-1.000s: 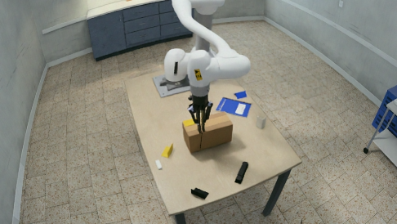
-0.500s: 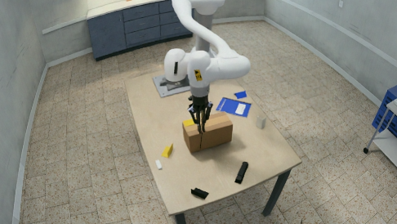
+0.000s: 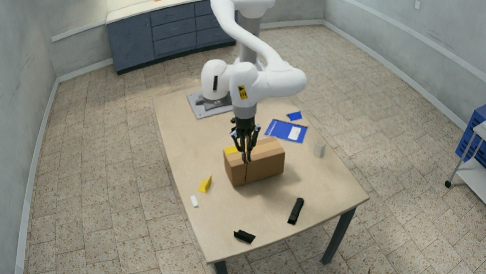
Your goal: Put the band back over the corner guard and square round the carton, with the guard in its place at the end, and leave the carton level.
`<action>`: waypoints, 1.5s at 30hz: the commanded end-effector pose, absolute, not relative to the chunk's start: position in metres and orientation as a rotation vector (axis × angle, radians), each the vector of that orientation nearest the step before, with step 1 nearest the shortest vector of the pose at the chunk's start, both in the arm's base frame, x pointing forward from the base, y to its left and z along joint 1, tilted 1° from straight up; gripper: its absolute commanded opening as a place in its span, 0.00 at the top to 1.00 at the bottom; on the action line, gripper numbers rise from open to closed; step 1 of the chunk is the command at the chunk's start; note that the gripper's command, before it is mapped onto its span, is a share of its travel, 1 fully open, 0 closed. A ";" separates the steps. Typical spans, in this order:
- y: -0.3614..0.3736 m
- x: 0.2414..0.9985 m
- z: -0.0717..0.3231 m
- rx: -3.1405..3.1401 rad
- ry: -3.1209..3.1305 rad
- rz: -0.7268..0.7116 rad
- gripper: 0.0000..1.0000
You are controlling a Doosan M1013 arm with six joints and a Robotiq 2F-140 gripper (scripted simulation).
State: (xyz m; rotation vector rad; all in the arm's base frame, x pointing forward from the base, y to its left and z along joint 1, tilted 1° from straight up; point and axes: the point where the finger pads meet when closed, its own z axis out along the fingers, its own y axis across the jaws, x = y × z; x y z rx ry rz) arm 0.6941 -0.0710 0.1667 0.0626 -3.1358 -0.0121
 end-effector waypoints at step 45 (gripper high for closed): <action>-0.071 0.695 0.168 0.062 -3.137 -0.012 0.90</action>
